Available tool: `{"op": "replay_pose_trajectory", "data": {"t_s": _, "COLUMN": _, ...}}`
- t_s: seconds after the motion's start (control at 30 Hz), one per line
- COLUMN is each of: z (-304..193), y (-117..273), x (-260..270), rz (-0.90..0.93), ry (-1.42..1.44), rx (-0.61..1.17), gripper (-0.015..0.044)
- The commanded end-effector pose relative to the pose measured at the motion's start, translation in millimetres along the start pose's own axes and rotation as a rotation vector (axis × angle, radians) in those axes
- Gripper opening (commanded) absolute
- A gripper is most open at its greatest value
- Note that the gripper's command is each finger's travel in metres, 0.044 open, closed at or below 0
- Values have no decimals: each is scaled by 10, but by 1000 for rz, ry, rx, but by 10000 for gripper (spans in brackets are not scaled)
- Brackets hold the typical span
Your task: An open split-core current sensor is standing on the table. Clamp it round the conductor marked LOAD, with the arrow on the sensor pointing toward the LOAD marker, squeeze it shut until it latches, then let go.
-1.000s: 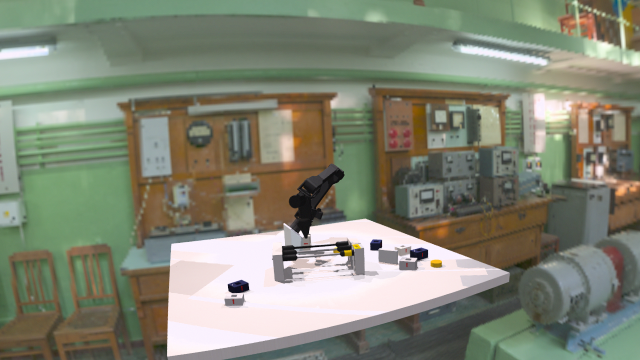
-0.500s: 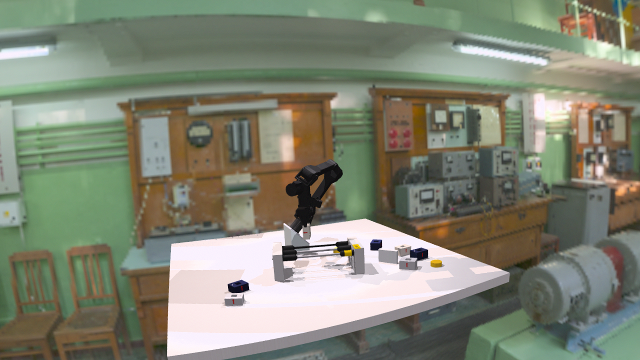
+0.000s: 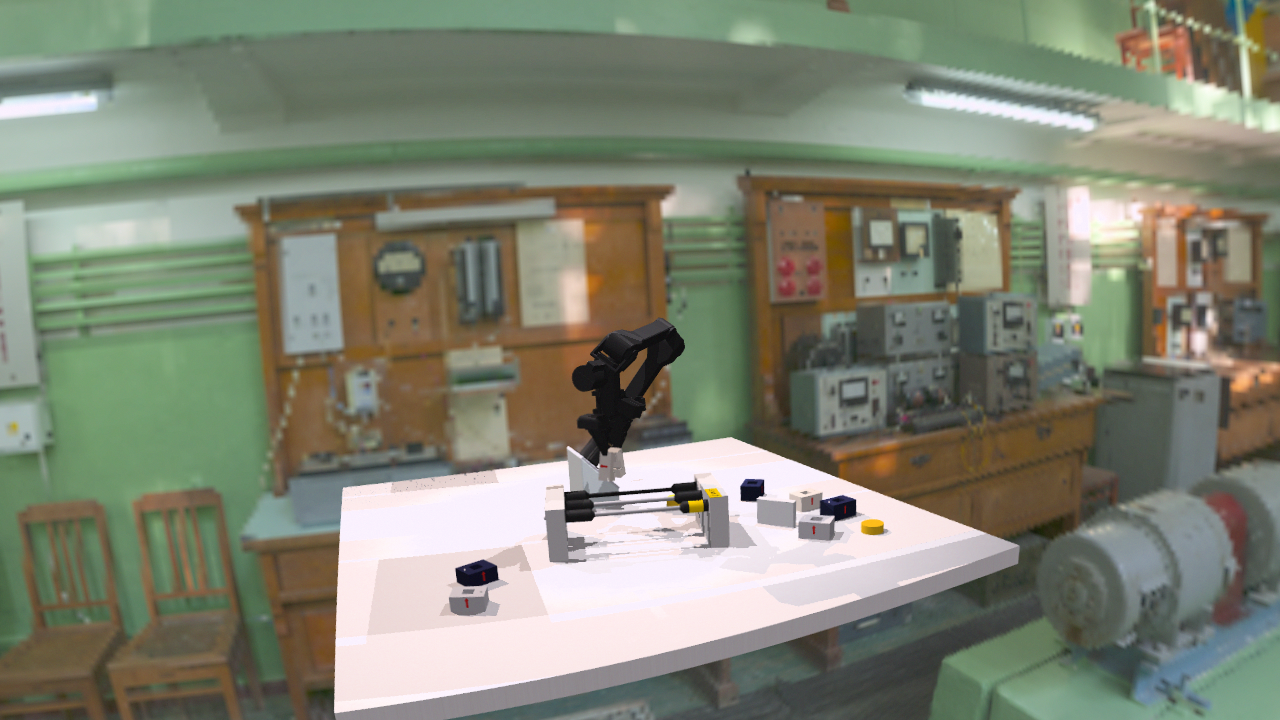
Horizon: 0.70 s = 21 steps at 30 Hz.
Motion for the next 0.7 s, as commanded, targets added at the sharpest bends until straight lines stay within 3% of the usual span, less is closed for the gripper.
{"op": "replay_pose_trajectory", "data": {"t_s": 0.0, "z": 51, "y": 27, "x": -86, "rz": -23, "ry": -112, "rx": -8, "gripper": 0}}
{"op": "replay_pose_trajectory", "data": {"t_s": 0.67, "z": 227, "y": 19, "x": -404, "rz": -65, "ry": -721, "rx": -55, "gripper": 0}}
Point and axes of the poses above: the point midway between the two fingers, 35 mm back from their tips, its own y axis back along the fingers, its own x axis across the jaws, z = x × y, the point moved 3 cm from there along y, back along the fingers, and after that the axes turned 2 degrees about y, right-handed, at the moved point
